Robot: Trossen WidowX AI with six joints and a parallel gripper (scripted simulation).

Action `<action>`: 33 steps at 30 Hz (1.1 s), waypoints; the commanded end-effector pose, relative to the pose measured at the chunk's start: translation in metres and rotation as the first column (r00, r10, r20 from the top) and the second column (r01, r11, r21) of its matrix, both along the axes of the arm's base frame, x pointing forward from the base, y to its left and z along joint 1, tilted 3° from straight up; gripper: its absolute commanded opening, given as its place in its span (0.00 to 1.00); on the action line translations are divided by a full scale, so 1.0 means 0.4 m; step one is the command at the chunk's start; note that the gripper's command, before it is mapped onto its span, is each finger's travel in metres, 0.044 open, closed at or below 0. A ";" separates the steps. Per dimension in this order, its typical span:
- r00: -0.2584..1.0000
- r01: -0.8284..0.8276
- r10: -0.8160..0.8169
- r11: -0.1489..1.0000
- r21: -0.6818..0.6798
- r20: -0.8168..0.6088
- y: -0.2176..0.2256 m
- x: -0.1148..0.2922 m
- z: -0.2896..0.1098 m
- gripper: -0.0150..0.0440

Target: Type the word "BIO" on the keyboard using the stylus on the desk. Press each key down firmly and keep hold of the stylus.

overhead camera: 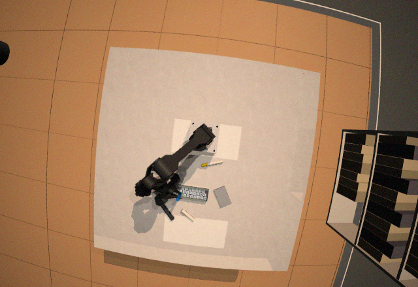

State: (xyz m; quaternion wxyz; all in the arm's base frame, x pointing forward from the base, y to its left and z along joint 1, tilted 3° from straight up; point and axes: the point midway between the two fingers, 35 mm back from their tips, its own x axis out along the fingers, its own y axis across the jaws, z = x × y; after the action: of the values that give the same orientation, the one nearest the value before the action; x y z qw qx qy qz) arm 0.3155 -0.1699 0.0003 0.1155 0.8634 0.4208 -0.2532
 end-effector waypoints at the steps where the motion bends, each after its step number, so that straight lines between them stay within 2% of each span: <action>1: 1.000 0.001 -0.001 1.000 -0.008 0.012 -0.002 0.006 0.057 0.39; 9: 1.000 -0.002 0.002 1.000 -0.012 0.010 -0.002 0.004 0.057 0.40; 12: 1.000 -0.002 0.002 1.000 -0.012 0.010 -0.002 0.004 0.057 0.36; 15: 1.000 -0.001 0.001 1.000 -0.012 0.010 0.007 0.014 0.058 0.25; 21: 1.000 0.002 -0.002 1.000 -0.008 0.015 0.051 0.062 0.068 0.25; 33: 1.000 0.002 -0.002 1.000 -0.008 0.015 0.052 0.061 0.019 0.25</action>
State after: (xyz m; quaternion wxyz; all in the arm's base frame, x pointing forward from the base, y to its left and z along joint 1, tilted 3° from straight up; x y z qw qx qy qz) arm 0.3407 -0.1506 0.0137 0.1267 0.8644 0.4178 -0.2495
